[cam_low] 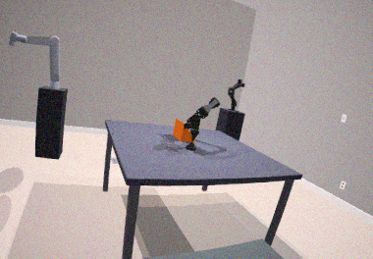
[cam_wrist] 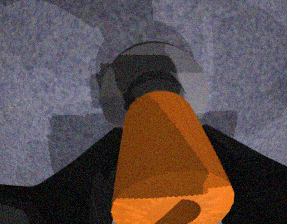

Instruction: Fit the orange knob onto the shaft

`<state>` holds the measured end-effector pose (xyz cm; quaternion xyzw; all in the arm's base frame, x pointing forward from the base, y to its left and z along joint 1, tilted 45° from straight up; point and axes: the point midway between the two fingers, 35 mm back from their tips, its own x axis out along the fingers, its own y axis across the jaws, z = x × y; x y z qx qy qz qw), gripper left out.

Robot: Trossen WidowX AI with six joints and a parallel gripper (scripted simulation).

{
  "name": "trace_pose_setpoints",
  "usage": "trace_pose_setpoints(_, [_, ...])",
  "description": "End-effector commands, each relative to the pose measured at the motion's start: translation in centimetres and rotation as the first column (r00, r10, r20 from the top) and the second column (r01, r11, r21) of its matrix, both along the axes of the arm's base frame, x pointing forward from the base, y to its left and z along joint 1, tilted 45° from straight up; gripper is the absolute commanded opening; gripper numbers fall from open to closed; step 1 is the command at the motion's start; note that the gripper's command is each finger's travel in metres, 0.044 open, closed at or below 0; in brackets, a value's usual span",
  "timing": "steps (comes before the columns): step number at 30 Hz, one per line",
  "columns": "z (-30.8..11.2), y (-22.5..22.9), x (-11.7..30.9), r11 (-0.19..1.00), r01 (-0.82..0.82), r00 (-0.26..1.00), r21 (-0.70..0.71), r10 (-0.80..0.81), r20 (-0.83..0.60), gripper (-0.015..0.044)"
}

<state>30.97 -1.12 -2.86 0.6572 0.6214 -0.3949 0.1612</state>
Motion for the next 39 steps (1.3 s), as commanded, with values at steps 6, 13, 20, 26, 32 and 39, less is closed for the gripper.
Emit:
trace_pose_setpoints(6, [-0.2,0.2,0.0,1.0,0.006,1.0,0.001,-0.006,-0.002,0.0])
trace_pose_setpoints(13, [-0.6,0.7,-0.2,1.0,0.002,1.0,0.001,-0.002,0.001,0.0])
trace_pose_setpoints(20, [-1.1,1.1,-0.2,1.0,0.002,1.0,0.002,-0.002,0.001,0.0])
trace_pose_setpoints(26, [-1.1,1.2,-0.2,1.0,-0.004,1.0,-0.002,0.005,0.005,0.0])
trace_pose_setpoints(32, [-1.1,1.2,-0.2,1.0,-0.004,1.0,-0.002,0.005,0.005,0.0026])
trace_pose_setpoints(39, [-1.1,1.2,-0.2,1.0,-0.004,1.0,-0.002,0.005,0.005,0.021])
